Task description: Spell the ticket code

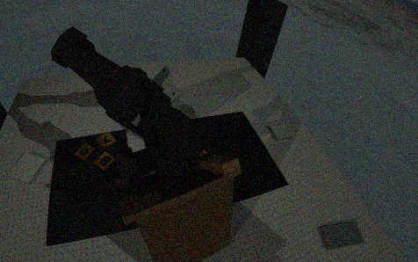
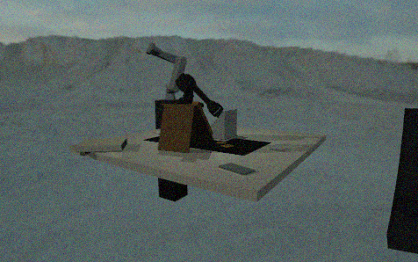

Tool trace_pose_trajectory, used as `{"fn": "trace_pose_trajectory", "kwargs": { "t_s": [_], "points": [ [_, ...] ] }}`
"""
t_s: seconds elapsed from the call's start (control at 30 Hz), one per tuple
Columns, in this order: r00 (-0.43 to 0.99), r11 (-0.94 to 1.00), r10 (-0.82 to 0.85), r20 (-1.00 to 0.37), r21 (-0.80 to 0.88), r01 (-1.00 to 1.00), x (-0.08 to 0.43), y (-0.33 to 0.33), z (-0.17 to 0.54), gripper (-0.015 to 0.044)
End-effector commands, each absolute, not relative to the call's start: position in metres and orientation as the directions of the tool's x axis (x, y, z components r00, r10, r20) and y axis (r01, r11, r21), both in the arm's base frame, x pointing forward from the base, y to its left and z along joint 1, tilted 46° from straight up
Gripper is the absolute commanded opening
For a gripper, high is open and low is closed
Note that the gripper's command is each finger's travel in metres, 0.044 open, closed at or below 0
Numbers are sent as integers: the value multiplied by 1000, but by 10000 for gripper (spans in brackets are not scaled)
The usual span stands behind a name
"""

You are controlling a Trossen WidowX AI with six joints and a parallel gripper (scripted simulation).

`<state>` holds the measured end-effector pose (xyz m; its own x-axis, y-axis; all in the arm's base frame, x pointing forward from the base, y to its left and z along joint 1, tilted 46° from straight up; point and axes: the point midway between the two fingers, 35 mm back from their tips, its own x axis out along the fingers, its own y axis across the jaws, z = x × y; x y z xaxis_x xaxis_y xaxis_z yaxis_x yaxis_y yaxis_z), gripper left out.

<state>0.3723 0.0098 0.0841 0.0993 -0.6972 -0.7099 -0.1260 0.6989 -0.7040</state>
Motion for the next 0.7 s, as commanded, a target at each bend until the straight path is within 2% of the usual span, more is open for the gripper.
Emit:
{"fn": "trace_pose_trajectory", "kwargs": {
  "t_s": [0.0, 0.67],
  "points": [
    [94, 697, -699, -709, -705, -128, 370, 9, 81, 0],
    [94, 698, -699, -709, -705, -128, 369, 14, 75, 0]
  ]
}}
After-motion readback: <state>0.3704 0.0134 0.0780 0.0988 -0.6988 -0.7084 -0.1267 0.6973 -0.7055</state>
